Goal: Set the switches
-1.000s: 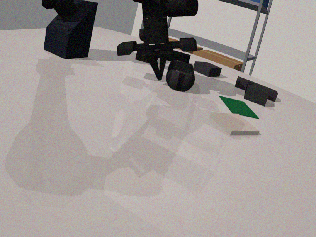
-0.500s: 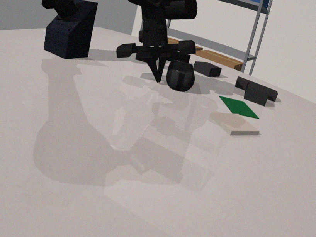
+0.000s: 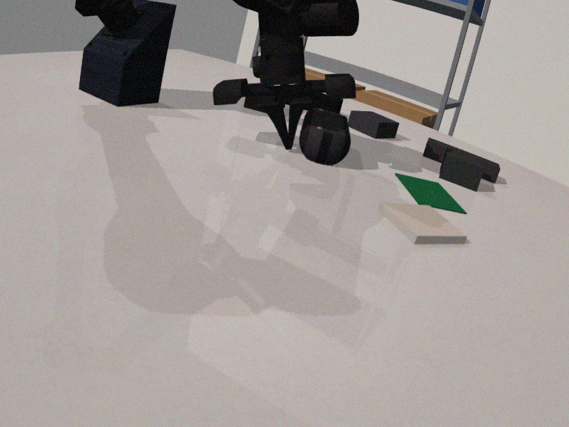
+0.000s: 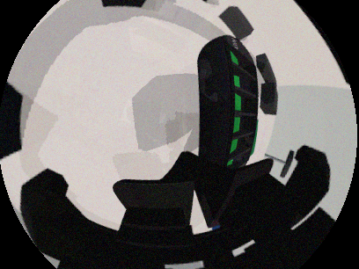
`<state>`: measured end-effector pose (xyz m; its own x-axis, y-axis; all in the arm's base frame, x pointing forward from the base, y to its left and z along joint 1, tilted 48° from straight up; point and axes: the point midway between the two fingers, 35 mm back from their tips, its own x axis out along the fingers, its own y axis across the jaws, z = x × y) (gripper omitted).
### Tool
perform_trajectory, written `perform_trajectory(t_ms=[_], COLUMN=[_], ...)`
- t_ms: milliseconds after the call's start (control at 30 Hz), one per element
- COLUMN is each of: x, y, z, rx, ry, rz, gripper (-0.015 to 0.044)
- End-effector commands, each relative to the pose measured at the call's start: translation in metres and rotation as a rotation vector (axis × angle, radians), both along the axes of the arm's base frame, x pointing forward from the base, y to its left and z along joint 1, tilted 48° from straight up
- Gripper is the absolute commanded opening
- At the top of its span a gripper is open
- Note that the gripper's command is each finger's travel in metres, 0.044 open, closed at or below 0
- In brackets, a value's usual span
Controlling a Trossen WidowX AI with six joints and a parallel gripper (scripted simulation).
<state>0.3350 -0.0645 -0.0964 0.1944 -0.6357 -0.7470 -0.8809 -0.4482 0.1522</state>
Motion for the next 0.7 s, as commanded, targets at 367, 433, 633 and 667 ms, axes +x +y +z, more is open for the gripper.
perform_trajectory(t_ms=[367, 433, 633, 667], x=[0.0082, 0.0082, 0.0123, 0.0135], y=[0.0022, 0.0022, 0.0032, 0.0035], z=[-0.0013, -0.0013, -0.0026, -0.003], rx=[0.004, 0.004, 0.004, 0.004], ry=[-0.007, -0.007, -0.008, -0.008], rz=[0.001, 0.001, 0.001, 0.001], gripper=[0.0, 0.0, 0.0, 0.0])
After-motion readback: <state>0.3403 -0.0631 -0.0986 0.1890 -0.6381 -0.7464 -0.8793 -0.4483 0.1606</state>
